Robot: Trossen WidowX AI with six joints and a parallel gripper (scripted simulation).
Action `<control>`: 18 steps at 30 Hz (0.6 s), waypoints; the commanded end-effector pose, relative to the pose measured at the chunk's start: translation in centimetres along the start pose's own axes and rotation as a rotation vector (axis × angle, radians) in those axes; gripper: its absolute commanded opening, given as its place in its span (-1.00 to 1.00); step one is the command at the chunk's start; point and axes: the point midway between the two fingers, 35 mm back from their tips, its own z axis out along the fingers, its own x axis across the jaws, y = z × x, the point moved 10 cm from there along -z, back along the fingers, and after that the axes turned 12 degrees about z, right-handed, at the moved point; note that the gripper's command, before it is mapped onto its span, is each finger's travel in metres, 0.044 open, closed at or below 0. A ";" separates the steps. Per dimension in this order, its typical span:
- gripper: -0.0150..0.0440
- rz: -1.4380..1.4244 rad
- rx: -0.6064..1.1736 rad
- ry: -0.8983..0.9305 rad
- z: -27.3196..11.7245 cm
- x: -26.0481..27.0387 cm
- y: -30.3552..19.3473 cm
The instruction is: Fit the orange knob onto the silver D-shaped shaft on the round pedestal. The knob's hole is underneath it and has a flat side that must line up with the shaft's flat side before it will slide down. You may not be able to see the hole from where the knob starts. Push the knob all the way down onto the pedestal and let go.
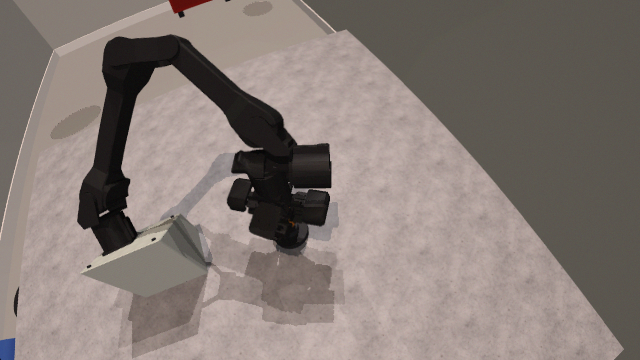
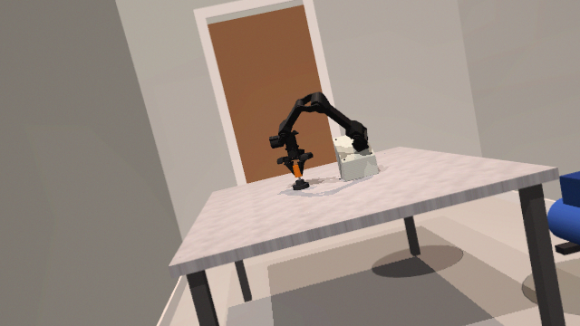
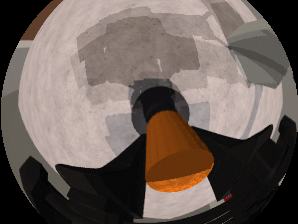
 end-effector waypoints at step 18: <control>-0.49 0.003 0.001 0.005 0.2 -0.1 0.1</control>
